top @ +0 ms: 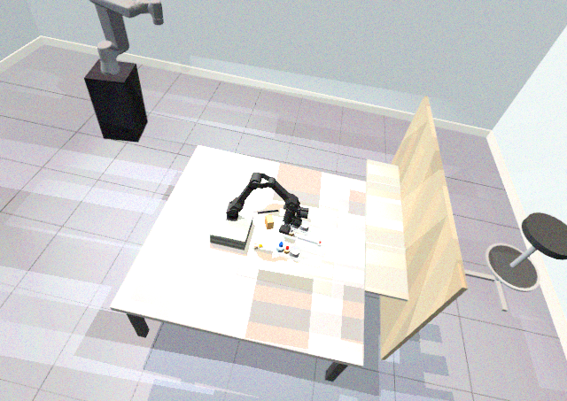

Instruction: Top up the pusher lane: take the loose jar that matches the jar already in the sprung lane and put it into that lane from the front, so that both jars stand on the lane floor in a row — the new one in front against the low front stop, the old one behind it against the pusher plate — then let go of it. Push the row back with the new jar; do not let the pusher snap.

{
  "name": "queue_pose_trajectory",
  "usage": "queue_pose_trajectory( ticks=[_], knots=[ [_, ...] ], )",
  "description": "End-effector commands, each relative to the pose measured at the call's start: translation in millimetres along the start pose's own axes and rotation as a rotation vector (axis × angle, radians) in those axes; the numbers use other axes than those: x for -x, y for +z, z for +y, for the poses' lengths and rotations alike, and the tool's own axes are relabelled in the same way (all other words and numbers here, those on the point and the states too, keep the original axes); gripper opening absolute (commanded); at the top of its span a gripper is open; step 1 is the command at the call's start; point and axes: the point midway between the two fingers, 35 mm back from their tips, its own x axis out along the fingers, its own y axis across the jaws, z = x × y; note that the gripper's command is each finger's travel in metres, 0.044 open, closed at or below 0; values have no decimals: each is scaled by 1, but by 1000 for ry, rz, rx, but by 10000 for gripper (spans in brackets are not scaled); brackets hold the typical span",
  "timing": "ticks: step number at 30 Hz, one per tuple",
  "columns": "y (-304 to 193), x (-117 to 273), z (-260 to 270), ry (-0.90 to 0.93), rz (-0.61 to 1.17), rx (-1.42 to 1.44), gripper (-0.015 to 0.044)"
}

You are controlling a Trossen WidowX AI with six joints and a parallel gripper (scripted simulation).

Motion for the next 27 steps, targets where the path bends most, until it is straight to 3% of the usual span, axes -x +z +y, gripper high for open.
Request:
queue_pose_trajectory(
  ticks=[1, 27],
  knots=[
    [8, 3, 1, 4, -29, 6, 0],
    [12, 3, 1, 4, -29, 6, 0]
  ],
)
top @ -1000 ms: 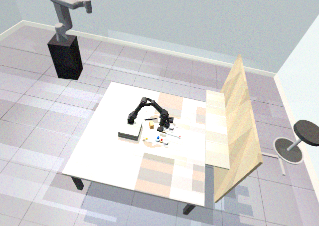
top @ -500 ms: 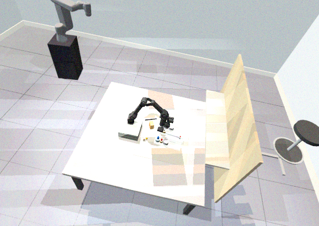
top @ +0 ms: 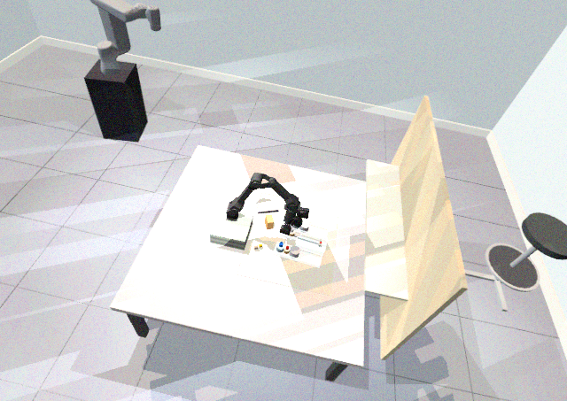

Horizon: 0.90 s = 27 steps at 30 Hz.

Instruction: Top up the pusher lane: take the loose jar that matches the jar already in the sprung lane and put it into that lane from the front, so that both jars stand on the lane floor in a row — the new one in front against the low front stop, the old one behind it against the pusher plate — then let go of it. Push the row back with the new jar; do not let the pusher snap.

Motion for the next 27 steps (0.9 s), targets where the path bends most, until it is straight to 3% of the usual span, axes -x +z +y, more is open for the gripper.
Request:
queue_pose_trajectory(
  ticks=[1, 27],
  knots=[
    [8, 3, 1, 4, -28, 6, 0],
    [9, -5, 1, 4, -28, 6, 0]
  ],
)
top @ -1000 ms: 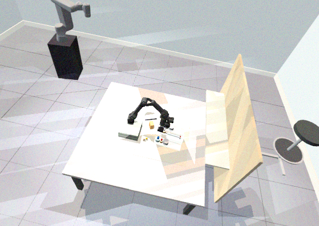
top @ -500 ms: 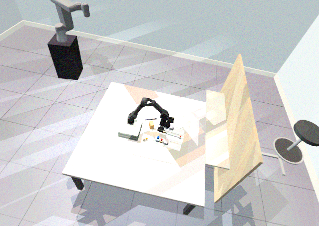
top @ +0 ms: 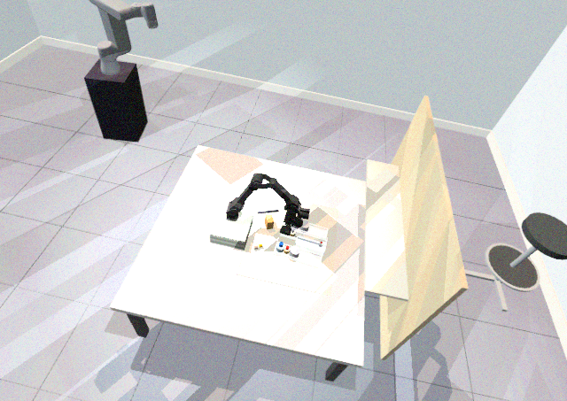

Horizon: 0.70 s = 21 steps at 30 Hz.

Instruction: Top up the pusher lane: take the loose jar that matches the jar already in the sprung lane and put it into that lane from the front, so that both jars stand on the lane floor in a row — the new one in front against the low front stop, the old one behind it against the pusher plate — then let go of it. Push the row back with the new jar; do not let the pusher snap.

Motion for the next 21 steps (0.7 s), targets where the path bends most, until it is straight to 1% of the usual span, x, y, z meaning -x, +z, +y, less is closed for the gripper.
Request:
queue_pose_trajectory(
  ticks=[1, 21],
  knots=[
    [5, -1, 1, 3, -23, 6, 0],
    [5, -8, 1, 3, -23, 6, 0]
  ],
)
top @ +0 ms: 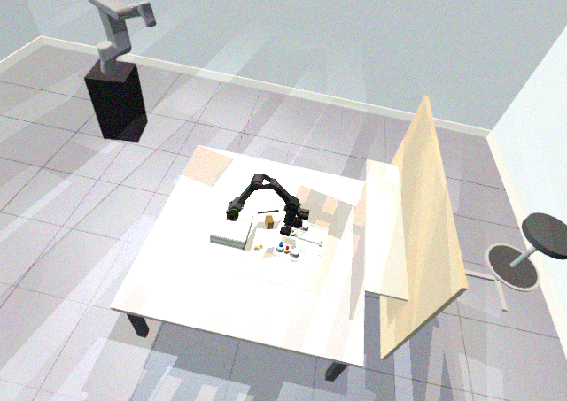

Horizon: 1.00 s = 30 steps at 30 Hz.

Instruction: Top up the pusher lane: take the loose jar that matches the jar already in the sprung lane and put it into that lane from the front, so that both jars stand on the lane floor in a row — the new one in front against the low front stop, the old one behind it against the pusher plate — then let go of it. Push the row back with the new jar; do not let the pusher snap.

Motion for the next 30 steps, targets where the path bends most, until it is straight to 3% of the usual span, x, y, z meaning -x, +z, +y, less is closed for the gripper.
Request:
queue_pose_trajectory(
  ticks=[1, 30],
  knots=[
    [5, -1, 1, 3, -21, 5, 0],
    [3, -11, 1, 3, -21, 5, 0]
  ],
)
